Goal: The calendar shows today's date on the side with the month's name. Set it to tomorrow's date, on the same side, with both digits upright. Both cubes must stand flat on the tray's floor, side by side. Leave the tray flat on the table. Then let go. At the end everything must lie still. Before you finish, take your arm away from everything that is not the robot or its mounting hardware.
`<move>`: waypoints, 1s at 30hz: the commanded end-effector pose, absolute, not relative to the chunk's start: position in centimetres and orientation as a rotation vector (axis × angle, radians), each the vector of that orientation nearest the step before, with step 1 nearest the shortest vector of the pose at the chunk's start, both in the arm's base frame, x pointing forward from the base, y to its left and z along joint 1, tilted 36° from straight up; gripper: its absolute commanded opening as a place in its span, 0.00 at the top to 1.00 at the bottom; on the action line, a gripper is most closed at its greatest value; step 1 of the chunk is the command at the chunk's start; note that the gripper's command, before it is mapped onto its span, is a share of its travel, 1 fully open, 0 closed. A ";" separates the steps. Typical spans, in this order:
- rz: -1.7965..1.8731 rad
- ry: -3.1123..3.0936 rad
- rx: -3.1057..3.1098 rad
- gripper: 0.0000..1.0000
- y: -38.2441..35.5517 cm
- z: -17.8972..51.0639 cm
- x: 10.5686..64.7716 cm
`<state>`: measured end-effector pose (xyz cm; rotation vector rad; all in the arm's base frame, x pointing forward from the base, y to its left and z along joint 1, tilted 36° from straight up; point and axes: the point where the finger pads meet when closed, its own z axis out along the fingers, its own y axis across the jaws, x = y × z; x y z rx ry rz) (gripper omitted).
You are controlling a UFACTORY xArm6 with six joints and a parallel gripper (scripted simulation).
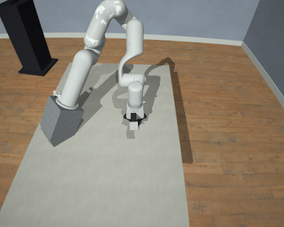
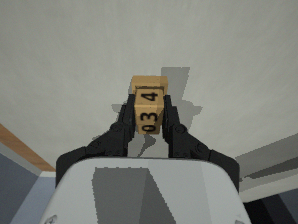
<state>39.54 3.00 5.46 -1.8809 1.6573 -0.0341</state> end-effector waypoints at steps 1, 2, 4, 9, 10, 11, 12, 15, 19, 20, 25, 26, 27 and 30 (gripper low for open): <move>-0.037 1.657 -1.880 0.73 3.0 5.5 39.6; -0.037 1.657 -1.880 0.73 3.0 5.5 39.6; -0.037 1.657 -1.880 0.73 3.0 5.5 39.6; -0.037 1.657 -1.880 0.73 3.0 5.5 39.6; -0.037 1.657 -1.880 0.73 3.0 5.5 39.6; -0.037 1.657 -1.880 0.73 3.0 5.5 39.6; -0.037 1.657 -1.880 0.73 3.0 5.5 39.6; -0.037 1.657 -1.880 0.73 3.0 5.5 39.6; -0.037 1.657 -1.880 0.73 3.0 5.4 39.6; -0.037 1.657 -1.880 0.73 3.0 5.4 39.7; -0.037 1.657 -1.880 0.73 3.1 5.2 39.7; -0.037 1.657 -1.880 0.73 3.1 5.2 39.8; -0.037 1.657 -1.880 0.73 3.2 5.2 39.8; -0.037 1.657 -1.880 0.73 3.2 5.0 39.8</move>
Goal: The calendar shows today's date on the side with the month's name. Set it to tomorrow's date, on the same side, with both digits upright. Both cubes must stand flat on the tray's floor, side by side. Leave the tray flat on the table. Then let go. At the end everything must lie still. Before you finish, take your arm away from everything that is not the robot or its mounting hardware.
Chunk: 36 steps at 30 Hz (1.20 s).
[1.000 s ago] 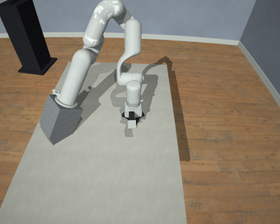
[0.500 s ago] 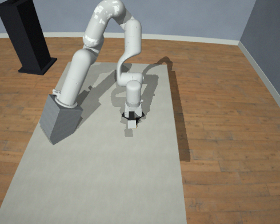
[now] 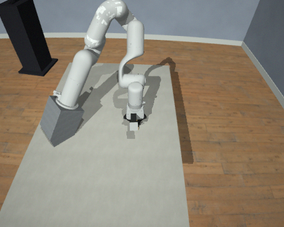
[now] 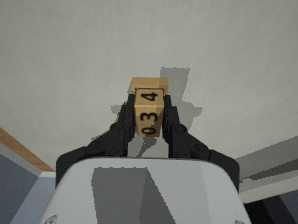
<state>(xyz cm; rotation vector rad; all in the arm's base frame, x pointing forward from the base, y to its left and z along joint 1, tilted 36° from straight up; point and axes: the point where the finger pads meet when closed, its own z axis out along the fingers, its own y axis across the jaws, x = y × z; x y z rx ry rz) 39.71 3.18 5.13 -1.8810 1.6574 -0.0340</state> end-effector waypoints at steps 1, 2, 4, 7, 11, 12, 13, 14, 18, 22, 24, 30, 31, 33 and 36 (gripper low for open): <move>-0.037 1.657 -1.880 0.73 3.2 5.0 39.9; -0.037 1.657 -1.880 0.73 3.3 5.0 39.9; -0.037 1.657 -1.880 0.73 3.3 5.0 39.9; -0.037 1.657 -1.880 0.73 3.3 4.9 39.9; -0.037 1.657 -1.880 0.73 3.4 4.8 40.0; -0.037 1.657 -1.880 0.73 3.4 4.8 40.0; -0.037 1.657 -1.880 0.73 3.4 4.7 40.0; -0.037 1.657 -1.880 0.73 3.4 4.7 40.0; -0.037 1.657 -1.880 0.73 3.4 4.7 40.0; -0.037 1.657 -1.880 0.73 3.4 4.7 40.0; -0.037 1.657 -1.880 0.73 3.4 4.7 40.0; -0.037 1.657 -1.880 0.73 3.4 4.7 40.0; -0.037 1.657 -1.880 0.73 3.4 4.7 40.0; -0.037 1.657 -1.880 0.73 3.4 4.7 40.0; -0.037 1.657 -1.880 0.73 3.4 4.7 40.0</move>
